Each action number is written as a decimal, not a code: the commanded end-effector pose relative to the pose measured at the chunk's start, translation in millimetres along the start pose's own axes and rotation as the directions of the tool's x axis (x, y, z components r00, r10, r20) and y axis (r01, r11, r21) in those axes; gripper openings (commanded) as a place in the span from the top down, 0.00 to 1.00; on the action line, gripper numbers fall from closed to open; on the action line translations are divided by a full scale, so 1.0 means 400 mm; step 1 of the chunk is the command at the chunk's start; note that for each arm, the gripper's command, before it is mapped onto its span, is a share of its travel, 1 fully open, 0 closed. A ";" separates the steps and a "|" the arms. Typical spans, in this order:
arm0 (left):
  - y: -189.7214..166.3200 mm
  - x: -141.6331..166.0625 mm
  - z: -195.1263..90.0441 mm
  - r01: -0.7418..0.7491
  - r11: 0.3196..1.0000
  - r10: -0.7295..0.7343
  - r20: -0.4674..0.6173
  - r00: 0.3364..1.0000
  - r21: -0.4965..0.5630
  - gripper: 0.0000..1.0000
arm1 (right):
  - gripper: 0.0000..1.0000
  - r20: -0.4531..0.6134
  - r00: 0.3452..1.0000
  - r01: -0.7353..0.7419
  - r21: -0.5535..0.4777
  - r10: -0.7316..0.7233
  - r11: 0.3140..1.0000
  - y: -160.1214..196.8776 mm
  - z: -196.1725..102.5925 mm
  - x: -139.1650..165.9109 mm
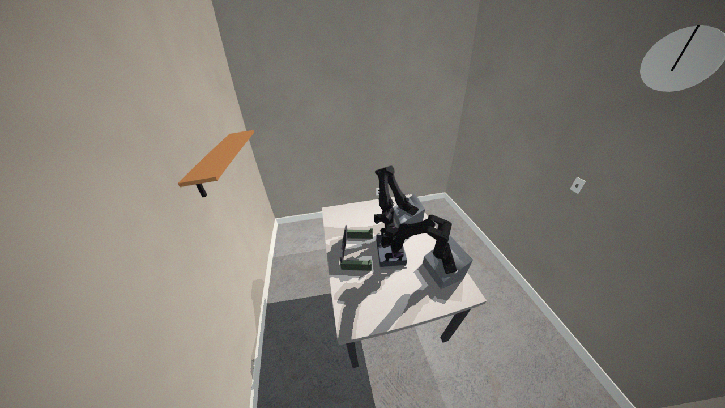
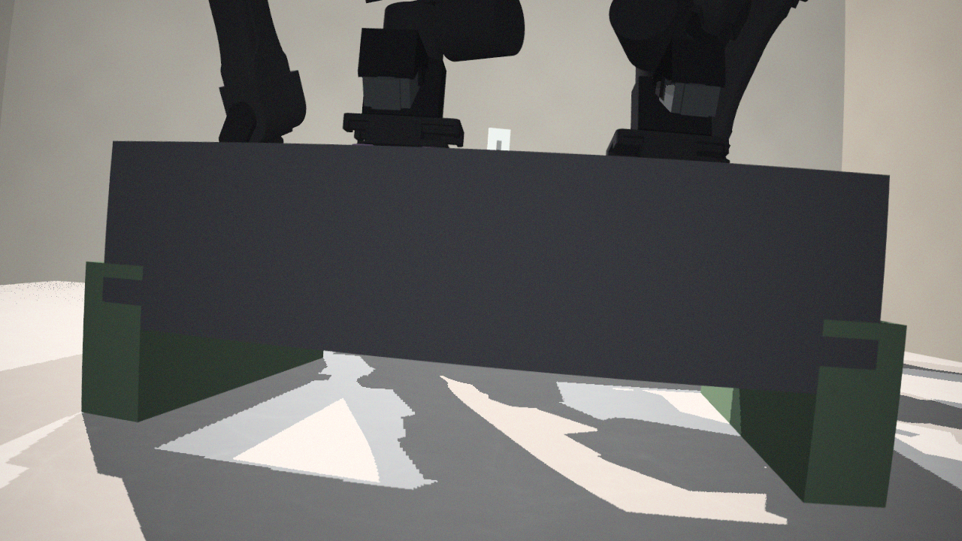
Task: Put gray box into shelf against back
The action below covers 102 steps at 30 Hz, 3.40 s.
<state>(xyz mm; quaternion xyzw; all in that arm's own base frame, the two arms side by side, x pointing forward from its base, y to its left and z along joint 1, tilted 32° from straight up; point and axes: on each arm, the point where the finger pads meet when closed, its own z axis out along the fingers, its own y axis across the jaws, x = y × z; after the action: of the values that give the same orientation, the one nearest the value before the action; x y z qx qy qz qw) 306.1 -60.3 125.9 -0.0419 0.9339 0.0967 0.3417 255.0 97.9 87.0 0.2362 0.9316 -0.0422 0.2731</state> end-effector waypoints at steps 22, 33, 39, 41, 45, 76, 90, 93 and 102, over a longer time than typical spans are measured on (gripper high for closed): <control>-0.007 -0.077 -0.110 0.008 1.000 -0.010 0.092 0.996 0.028 0.84 | 0.84 0.047 0.999 -0.019 -0.064 0.022 0.998 0.031 -0.105 -0.039; -0.011 -0.075 -0.110 0.007 0.999 -0.010 0.084 0.996 0.036 0.84 | 0.84 0.038 0.999 -0.019 -0.065 0.022 0.998 0.032 -0.105 -0.034; -0.007 -0.075 -0.121 0.014 0.999 -0.016 0.081 0.997 0.030 0.84 | 0.84 0.037 0.999 -0.019 -0.059 0.022 0.998 0.028 -0.116 -0.035; -0.003 -0.070 -0.125 0.010 1.000 -0.011 0.076 0.997 0.023 0.84 | 0.84 0.035 0.999 -0.017 -0.050 0.019 0.999 0.021 -0.118 -0.031; -0.002 -0.072 -0.143 0.011 1.000 -0.012 0.076 0.997 0.019 0.84 | 0.84 0.037 0.999 -0.015 -0.047 0.017 0.999 0.020 -0.137 -0.031; -0.036 -0.085 -0.183 -0.073 0.994 0.066 0.084 0.994 0.083 0.84 | 0.84 0.002 0.997 -0.081 -0.074 0.082 0.994 0.043 -0.189 0.035; -0.019 -0.112 -0.172 -0.083 0.992 0.074 0.100 0.992 0.090 0.84 | 0.84 0.005 0.994 -0.111 -0.076 0.112 0.991 0.062 -0.161 0.029; -0.017 -0.082 -0.156 -0.093 0.994 0.088 0.090 0.992 0.052 0.84 | 0.84 0.008 0.994 -0.106 -0.089 0.107 0.990 0.043 -0.157 0.042; -0.027 -0.101 -0.174 -0.084 0.994 0.076 0.107 0.991 0.076 0.84 | 0.84 0.001 0.993 -0.117 -0.103 0.118 0.988 0.053 -0.172 0.034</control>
<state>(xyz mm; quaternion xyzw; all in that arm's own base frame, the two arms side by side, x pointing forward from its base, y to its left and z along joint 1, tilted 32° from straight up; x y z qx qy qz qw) 285.6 -70.8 173.0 0.0143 0.9351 0.1059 0.3380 214.1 118.8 120.2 0.2866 0.9169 -0.0262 0.2766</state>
